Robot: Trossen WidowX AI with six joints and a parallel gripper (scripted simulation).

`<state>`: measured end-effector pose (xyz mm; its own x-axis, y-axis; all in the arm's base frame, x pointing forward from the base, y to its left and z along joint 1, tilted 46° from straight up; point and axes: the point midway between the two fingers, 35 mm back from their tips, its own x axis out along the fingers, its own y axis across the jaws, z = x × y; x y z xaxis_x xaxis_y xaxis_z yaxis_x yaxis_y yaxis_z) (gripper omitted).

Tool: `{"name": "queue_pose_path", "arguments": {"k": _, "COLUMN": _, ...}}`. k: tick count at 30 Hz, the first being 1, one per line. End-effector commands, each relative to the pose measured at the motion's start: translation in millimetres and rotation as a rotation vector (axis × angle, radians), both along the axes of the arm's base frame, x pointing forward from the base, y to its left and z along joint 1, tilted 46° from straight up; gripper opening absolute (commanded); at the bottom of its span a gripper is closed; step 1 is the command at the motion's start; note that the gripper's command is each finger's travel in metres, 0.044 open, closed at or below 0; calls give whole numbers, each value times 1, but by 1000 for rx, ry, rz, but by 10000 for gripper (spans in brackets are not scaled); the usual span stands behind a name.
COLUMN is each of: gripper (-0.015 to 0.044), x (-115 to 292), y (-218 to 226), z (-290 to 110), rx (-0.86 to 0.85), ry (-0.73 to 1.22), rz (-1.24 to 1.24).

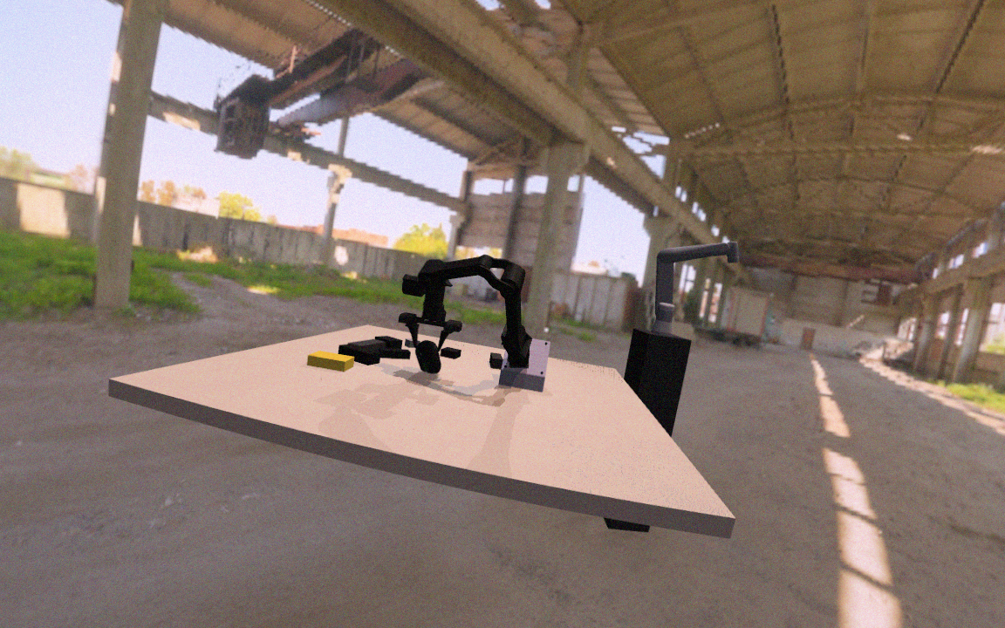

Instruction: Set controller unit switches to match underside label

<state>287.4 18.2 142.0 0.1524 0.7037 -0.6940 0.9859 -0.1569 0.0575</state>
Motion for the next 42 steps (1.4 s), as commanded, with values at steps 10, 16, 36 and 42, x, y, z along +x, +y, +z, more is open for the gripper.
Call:
{"name": "queue_pose_path", "arguments": {"k": 10, "gripper": 336, "x": -1, "y": -14, "z": -3, "rx": -11, "ry": 1, "rz": -1}}
{"name": "queue_pose_path", "arguments": {"k": 16, "gripper": 336, "x": -2, "y": -19, "z": -5, "rx": -12, "ry": 1, "rz": -1}}
{"name": "queue_pose_path", "arguments": {"k": 36, "gripper": 336, "x": -4, "y": -34, "z": -10, "rx": -12, "ry": 2, "rz": -1}}
{"name": "queue_pose_path", "arguments": {"k": 42, "gripper": 336, "x": -5, "y": -39, "z": -12, "rx": -13, "ry": 2, "rz": -1}}
